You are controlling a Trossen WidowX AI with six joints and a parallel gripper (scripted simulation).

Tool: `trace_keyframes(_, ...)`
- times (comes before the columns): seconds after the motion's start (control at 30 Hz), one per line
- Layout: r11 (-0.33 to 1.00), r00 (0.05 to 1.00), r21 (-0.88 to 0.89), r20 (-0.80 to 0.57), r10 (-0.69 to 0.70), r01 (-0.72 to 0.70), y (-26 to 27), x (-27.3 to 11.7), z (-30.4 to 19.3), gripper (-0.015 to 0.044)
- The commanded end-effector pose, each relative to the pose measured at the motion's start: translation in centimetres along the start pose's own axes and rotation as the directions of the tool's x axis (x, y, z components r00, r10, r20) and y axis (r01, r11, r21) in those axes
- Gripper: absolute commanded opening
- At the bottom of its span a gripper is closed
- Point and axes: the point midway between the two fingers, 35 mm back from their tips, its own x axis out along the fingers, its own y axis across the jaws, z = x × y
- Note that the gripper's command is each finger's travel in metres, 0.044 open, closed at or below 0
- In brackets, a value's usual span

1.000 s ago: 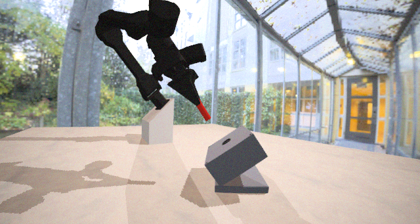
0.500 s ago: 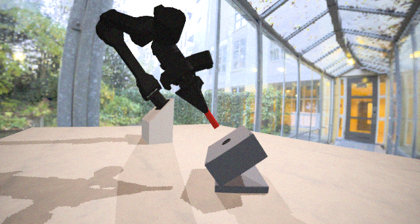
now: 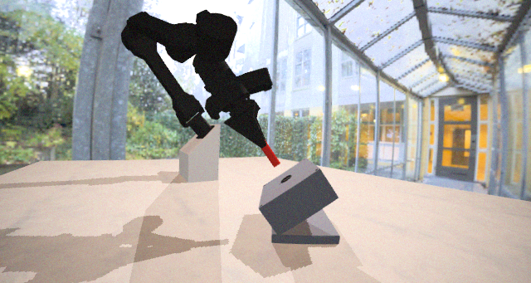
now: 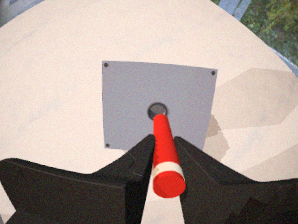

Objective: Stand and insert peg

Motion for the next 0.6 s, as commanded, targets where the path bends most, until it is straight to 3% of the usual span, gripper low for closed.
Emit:
trace_keyframes(0.0, 1.000, 1.000, -0.004, -0.001, 0.009, -0.009, 0.1, 0.7, 0.0, 0.0000)
trace_keyframes(0.57, 1.000, 1.000, -0.003, -0.001, 0.009, -0.009, 0.2, 2.5, -0.1, 0.0000)
